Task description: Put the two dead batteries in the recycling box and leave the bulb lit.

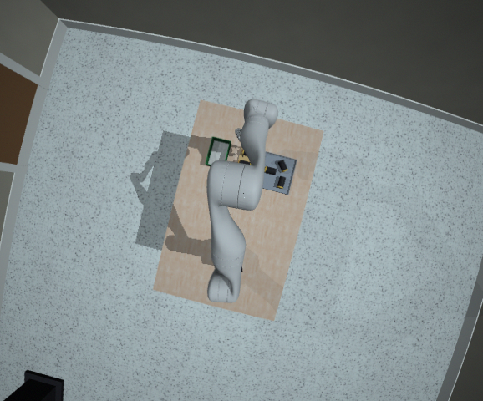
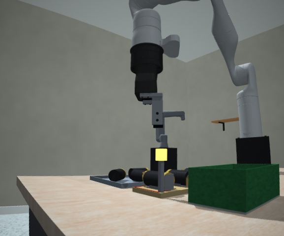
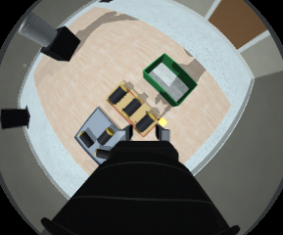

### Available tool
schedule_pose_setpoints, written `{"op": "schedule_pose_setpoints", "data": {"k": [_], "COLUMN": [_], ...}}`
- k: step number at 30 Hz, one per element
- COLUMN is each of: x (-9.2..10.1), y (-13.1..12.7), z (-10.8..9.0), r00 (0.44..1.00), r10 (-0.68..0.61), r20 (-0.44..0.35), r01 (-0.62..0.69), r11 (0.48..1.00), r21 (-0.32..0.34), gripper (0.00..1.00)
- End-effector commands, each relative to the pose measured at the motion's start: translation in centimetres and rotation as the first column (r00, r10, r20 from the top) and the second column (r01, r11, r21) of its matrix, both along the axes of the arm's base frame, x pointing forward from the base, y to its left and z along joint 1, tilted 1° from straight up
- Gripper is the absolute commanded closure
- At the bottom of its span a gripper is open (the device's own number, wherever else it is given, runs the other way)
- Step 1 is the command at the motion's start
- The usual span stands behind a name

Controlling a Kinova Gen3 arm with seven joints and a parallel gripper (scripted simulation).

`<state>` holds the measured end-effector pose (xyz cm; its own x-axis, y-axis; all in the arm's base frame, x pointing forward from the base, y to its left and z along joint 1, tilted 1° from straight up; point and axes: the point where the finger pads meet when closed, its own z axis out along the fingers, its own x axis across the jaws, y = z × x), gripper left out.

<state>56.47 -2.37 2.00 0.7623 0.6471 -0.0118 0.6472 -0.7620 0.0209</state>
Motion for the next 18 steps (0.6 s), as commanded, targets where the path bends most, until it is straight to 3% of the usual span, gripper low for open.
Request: {"op": "schedule_pose_setpoints", "data": {"k": [1, 18], "x": [0.26, 0.25], "y": [0.26, 0.25], "z": [0.24, 0.23], "r00": [0.998, 0.946], "r10": [-0.069, -0.324], "r20": [0.012, 0.017], "r01": [0.069, 0.323], "r11": [0.998, 0.946], "r21": [0.001, 0.006], "gripper": [0.10, 0.10]}}
